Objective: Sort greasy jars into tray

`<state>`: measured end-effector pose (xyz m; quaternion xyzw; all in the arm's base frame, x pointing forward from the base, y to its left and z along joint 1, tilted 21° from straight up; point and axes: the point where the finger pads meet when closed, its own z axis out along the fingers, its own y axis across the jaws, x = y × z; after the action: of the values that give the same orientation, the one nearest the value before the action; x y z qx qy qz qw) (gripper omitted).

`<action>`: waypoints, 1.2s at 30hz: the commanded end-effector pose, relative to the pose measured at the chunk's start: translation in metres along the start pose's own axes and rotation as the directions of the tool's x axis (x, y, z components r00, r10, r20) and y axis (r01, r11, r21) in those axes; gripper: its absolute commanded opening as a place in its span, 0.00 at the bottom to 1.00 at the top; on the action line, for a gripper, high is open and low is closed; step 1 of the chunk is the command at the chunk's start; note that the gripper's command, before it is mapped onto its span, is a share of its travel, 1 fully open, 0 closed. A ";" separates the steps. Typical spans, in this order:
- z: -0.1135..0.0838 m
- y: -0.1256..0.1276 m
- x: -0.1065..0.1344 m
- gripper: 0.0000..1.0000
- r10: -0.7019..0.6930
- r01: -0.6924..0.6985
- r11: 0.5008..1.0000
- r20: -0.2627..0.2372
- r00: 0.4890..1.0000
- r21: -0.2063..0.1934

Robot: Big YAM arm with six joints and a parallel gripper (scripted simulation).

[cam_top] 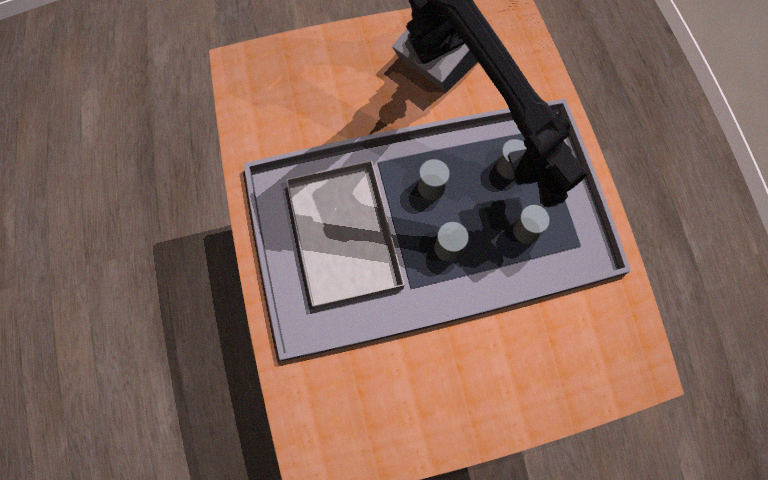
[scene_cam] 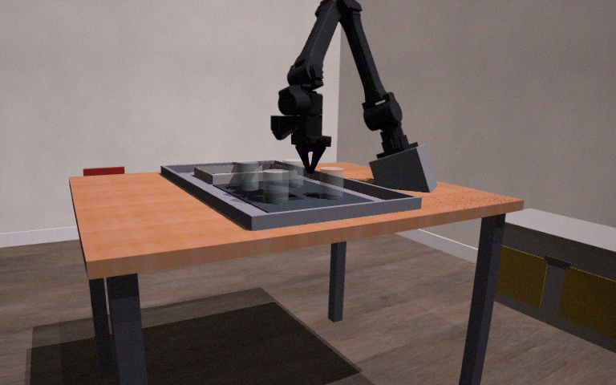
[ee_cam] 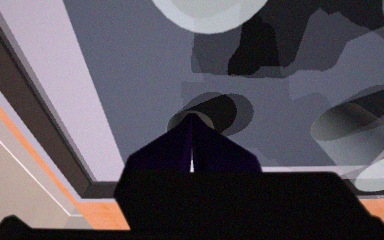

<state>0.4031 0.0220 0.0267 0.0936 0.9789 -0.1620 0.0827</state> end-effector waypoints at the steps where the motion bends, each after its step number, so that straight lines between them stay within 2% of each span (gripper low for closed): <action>1: -0.001 0.000 -0.005 0.00 -0.004 0.004 1.000 0.014 1.000 -0.006; 2: 0.004 0.001 -0.001 0.00 -0.004 0.004 1.000 0.014 1.000 -0.006; 10: 0.007 0.001 0.003 0.00 -0.004 0.004 1.000 0.014 1.000 -0.006; 36: 0.008 0.001 0.005 0.00 -0.004 0.004 1.000 0.014 1.000 -0.006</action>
<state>0.4001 0.0214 0.0204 0.0933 0.9787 -0.1604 0.0880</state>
